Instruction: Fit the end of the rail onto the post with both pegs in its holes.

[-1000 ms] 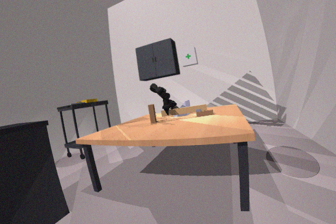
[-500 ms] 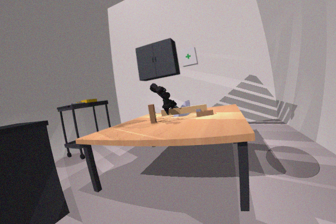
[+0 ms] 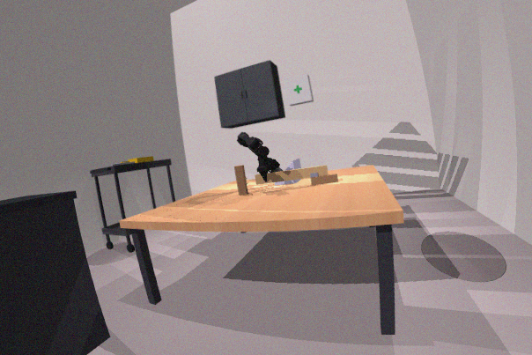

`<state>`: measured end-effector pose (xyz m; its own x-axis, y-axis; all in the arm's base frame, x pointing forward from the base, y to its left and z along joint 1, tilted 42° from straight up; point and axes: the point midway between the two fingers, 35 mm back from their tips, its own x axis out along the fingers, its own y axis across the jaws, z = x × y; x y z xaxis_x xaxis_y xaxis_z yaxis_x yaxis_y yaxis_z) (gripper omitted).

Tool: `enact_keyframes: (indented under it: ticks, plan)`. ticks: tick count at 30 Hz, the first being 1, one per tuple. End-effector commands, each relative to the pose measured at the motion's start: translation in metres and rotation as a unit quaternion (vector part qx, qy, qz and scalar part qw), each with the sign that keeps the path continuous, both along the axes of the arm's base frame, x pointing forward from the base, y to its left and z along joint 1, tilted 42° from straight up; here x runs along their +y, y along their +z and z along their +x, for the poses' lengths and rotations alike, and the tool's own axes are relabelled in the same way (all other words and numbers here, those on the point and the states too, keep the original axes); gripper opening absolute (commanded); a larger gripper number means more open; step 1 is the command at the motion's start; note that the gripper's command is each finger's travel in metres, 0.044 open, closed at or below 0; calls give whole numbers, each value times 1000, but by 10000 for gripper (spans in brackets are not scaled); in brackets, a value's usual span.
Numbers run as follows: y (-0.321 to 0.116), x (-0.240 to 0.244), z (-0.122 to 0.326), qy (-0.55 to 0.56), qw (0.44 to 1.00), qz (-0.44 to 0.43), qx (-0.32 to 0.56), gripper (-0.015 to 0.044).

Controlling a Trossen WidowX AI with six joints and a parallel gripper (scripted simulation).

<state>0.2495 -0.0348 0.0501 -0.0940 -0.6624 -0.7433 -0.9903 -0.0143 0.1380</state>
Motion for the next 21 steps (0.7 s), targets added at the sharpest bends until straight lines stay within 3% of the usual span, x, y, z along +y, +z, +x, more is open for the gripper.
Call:
enact_keyframes:
  ticks: [1,21]
  plan:
    - [2,3,1,2,1000,4,-4,0]
    - [0,1,0,2,1000,4,-4,0]
